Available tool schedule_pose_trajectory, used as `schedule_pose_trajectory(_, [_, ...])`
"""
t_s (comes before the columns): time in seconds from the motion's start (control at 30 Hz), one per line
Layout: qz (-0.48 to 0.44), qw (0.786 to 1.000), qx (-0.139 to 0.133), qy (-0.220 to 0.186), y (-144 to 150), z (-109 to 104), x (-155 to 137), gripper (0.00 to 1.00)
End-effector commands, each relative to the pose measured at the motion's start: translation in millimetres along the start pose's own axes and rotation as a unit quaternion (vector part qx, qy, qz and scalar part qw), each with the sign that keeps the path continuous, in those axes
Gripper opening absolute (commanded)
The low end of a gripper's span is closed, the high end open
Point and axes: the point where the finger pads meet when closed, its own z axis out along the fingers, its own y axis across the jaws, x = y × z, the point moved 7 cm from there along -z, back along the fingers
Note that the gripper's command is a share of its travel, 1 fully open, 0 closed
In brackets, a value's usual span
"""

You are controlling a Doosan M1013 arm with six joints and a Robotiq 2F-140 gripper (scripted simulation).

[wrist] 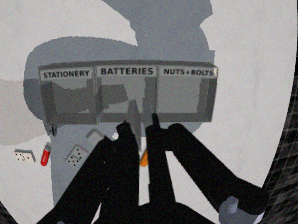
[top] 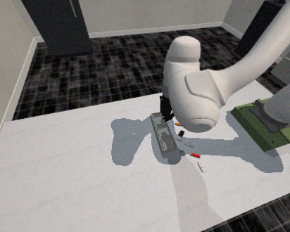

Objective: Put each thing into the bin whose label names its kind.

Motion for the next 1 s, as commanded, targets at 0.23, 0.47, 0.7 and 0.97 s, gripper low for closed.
schedule_pose_trajectory(0.23, [0.0, 1.0, 0.0, 0.0, -25, 0, 6, 0.05])
schedule_pose_trajectory(0.47, [0.0, 1.0, 0.0, 0.0, -25, 19, 6, 0.05])
schedule_pose_trajectory(0.7, [0.0, 1.0, 0.0, 0.0, -25, 37, 6, 0.05])
schedule_pose_trajectory(0.97, [0.0, 1.0, 0.0, 0.0, -25, 53, 6, 0.05])
